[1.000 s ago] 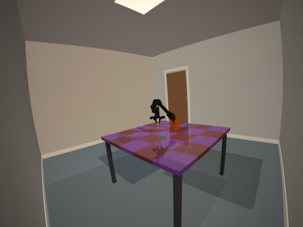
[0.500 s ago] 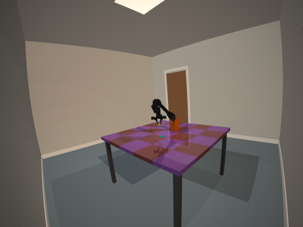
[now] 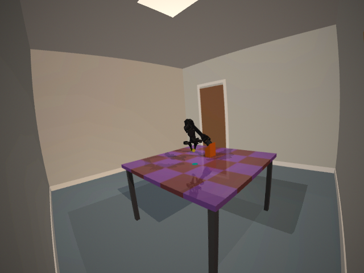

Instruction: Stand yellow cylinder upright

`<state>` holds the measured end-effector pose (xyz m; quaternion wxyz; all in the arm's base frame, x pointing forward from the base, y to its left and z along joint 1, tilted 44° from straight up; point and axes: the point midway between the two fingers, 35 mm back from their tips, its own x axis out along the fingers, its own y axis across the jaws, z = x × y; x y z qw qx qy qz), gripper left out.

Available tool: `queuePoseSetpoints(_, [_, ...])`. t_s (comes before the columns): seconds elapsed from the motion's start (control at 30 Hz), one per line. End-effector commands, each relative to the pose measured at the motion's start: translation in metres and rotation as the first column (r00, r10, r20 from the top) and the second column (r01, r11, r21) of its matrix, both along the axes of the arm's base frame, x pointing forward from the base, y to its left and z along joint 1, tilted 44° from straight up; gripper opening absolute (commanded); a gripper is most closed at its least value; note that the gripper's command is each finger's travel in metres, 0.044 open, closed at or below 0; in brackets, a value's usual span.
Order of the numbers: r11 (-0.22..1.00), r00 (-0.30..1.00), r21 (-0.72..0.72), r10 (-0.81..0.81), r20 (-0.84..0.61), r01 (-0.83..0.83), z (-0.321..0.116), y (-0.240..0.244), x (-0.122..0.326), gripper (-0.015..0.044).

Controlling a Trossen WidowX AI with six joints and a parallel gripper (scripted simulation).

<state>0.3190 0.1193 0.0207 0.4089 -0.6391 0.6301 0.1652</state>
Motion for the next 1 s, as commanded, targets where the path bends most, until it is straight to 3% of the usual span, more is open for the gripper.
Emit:
queuePoseSetpoints(0.0, [0.999,0.998,-0.01,0.042,-0.044,-0.043,-0.008,0.008,0.0,0.0105])
queuePoseSetpoints(0.97, [0.988,0.992,0.152,0.005,-0.126,0.014,-0.022,-0.003,-0.006,0.0105])
